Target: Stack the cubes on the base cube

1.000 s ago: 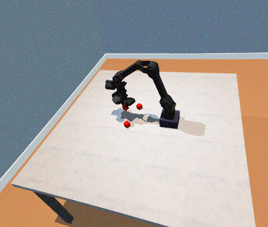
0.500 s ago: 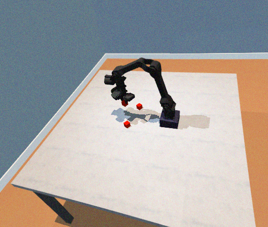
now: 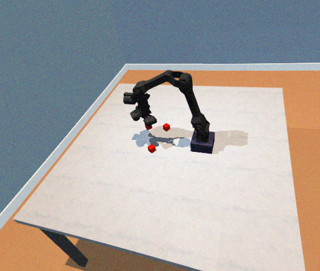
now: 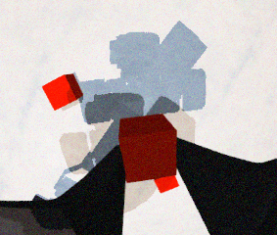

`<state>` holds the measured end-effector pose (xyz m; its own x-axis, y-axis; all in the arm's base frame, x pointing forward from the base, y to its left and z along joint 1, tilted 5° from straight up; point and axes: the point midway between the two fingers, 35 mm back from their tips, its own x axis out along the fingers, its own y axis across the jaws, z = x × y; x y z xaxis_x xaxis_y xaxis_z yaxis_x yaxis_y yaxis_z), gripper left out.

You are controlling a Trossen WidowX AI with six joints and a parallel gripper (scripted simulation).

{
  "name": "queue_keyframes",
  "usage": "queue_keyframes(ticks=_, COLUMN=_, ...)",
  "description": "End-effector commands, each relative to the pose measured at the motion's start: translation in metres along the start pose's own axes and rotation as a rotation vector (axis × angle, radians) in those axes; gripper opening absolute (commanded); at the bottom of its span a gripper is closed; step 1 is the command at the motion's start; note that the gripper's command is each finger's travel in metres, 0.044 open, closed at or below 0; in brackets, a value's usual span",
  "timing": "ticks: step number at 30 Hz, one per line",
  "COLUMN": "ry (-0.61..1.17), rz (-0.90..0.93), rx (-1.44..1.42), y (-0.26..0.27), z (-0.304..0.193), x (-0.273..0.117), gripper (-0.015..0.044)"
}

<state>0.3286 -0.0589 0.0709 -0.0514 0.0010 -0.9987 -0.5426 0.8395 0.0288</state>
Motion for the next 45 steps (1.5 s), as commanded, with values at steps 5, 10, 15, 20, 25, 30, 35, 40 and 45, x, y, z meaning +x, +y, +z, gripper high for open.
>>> queue_keyframes(ticks=5, ry=-0.008, rz=0.001, rx=0.238, y=0.012, z=0.009, x=0.003, gripper=0.0105)
queue_keyframes(ticks=10, ry=-0.008, rz=0.002, rx=0.388, y=0.020, z=0.013, x=0.006, gripper=0.0105)
queue_keyframes(ticks=15, ry=-0.009, rz=0.003, rx=0.538, y=0.027, z=0.017, x=0.008, gripper=0.0105)
queue_keyframes(ticks=20, ry=-0.009, rz=0.005, rx=0.688, y=0.034, z=0.021, x=0.011, gripper=0.0105)
queue_keyframes(ticks=25, ry=-0.008, rz=0.006, rx=0.838, y=0.042, z=0.025, x=0.014, gripper=0.0105)
queue_keyframes(ticks=30, ry=-0.008, rz=0.008, rx=0.988, y=0.049, z=0.028, x=0.016, gripper=0.0105)
queue_keyframes(ticks=35, ry=-0.007, rz=0.010, rx=1.138, y=0.057, z=0.031, x=0.019, gripper=0.0105)
queue_keyframes(ticks=40, ry=-0.006, rz=0.011, rx=1.288, y=0.065, z=0.034, x=0.022, gripper=0.0105)
queue_keyframes(ticks=45, ry=-0.005, rz=0.013, rx=1.438, y=0.073, z=0.037, x=0.024, gripper=0.0105)
